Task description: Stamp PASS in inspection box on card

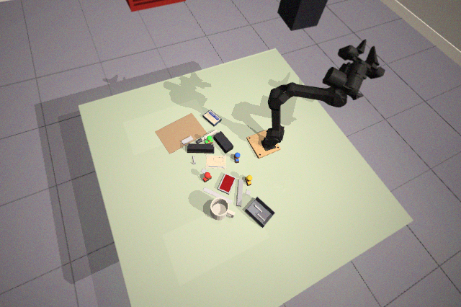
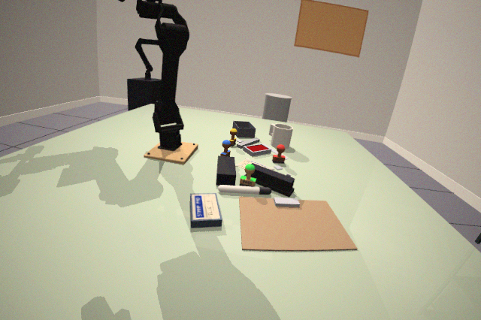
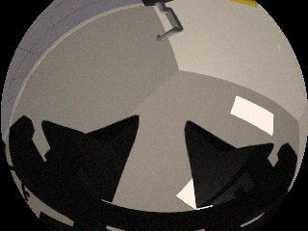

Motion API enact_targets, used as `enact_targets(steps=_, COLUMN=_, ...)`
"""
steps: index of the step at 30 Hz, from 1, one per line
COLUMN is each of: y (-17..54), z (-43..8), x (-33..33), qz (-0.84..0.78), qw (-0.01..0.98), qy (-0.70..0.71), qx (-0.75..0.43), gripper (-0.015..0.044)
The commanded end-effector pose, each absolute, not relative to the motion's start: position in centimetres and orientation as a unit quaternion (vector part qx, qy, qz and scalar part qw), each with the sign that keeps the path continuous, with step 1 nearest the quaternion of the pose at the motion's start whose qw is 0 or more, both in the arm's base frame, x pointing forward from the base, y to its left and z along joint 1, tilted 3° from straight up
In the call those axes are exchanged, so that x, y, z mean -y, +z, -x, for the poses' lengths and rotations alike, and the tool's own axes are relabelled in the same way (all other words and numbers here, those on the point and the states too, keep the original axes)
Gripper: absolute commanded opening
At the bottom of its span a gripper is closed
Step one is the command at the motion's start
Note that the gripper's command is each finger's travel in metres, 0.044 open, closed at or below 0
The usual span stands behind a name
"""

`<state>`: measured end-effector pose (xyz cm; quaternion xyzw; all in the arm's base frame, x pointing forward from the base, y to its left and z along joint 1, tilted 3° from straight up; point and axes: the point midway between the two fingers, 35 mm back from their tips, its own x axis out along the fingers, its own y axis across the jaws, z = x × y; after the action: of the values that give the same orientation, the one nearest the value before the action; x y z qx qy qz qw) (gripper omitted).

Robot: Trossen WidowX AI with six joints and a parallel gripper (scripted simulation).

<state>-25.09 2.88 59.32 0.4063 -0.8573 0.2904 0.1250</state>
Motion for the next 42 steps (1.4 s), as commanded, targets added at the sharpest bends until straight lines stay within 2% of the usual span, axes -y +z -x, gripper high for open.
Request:
enact_targets(steps=1, y=59.0, z=26.2, x=-8.4, qz=-0.328, qw=0.138, qy=0.372, qx=0.858, gripper=0.0215)
enact_targets(steps=10, y=57.1, z=24.8, x=-21.0, qz=-0.151, qw=0.199, qy=0.522, qx=0.816, gripper=0.0215)
enact_targets(steps=18, y=53.8, z=19.2, x=-31.5, qz=0.003, qw=0.283, qy=0.619, qx=0.732, gripper=0.0215)
enact_targets(steps=26, y=49.7, z=10.7, x=-38.6, qz=0.123, qw=0.37, qy=0.672, qx=0.629, gripper=0.0215)
enact_targets(steps=32, y=48.3, z=3.2, x=-41.0, qz=0.201, qw=0.442, qy=0.658, qx=0.577, gripper=0.0215)
enact_targets(steps=42, y=41.9, z=-10.9, x=-43.1, qz=0.301, qw=0.577, qy=0.664, qx=0.368, gripper=0.0215)
